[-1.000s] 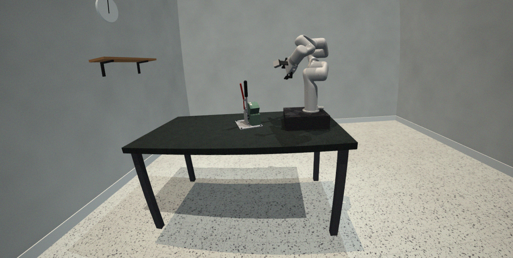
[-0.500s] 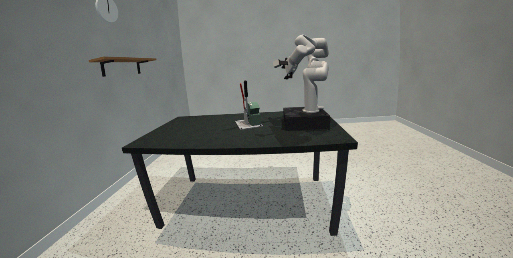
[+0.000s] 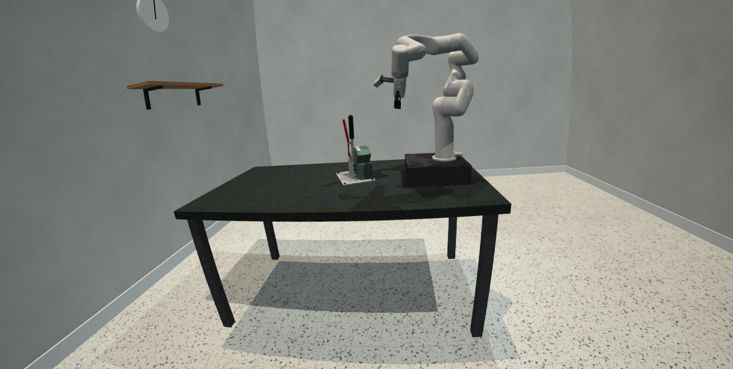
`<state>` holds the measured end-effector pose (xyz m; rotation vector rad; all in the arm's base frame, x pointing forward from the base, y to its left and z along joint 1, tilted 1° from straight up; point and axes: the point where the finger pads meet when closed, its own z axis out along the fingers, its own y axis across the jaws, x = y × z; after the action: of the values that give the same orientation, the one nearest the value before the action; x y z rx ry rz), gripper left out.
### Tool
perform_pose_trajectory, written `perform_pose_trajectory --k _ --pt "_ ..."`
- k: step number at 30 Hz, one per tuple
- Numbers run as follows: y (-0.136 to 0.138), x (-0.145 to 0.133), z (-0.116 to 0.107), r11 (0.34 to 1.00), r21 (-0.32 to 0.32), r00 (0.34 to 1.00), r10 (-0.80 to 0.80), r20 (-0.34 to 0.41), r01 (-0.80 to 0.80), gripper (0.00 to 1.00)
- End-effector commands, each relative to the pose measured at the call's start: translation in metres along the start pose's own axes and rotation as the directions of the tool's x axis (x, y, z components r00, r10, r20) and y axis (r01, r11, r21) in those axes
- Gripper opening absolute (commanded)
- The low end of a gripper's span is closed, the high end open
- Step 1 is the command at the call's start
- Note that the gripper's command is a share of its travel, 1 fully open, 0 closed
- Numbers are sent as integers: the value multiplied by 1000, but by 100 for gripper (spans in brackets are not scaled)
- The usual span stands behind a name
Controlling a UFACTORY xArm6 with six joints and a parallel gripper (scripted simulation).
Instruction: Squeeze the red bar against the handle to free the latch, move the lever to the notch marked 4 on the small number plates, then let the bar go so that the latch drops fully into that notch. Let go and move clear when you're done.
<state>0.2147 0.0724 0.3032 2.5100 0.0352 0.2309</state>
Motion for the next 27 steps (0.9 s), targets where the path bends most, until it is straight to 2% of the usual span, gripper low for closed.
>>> perform_pose_trajectory --k 1,2,3,4,5,6,7,8,9,10,11,12,13,15,18,20,25,26,27 --pt "-22 35 -15 975 99 968 178 176 -197 100" --pt "-22 35 -15 975 99 968 178 176 -197 100" --pt "-30 60 -18 951 127 943 248 220 -280 100" --pt "-30 60 -18 943 134 933 267 241 -305 100" --pt "-36 88 -18 910 155 900 332 282 -385 100" --pt "-36 88 -18 897 160 885 351 304 -411 100" --pt "-40 117 -15 859 173 848 407 339 -481 100" --pt "-40 117 -15 842 176 828 426 364 -511 100" --pt "-40 145 -9 796 183 784 477 397 -577 100" --pt "-40 145 -9 779 183 765 491 416 -600 100" --pt "-39 172 -2 721 184 708 540 455 -668 100" --pt "-39 172 -2 714 184 700 544 462 -676 100" --pt "-35 195 6 651 179 638 586 499 -738 100" --pt "-35 195 6 651 179 638 586 499 -738 100" --pt "-23 242 26 511 159 502 654 567 -845 100" --pt "-19 254 32 472 152 465 667 582 -868 100" --pt "-18 256 33 466 151 459 669 585 -872 100" --pt "-18 256 33 466 151 459 669 585 -872 0" --pt "-18 256 33 466 151 459 669 585 -872 0"
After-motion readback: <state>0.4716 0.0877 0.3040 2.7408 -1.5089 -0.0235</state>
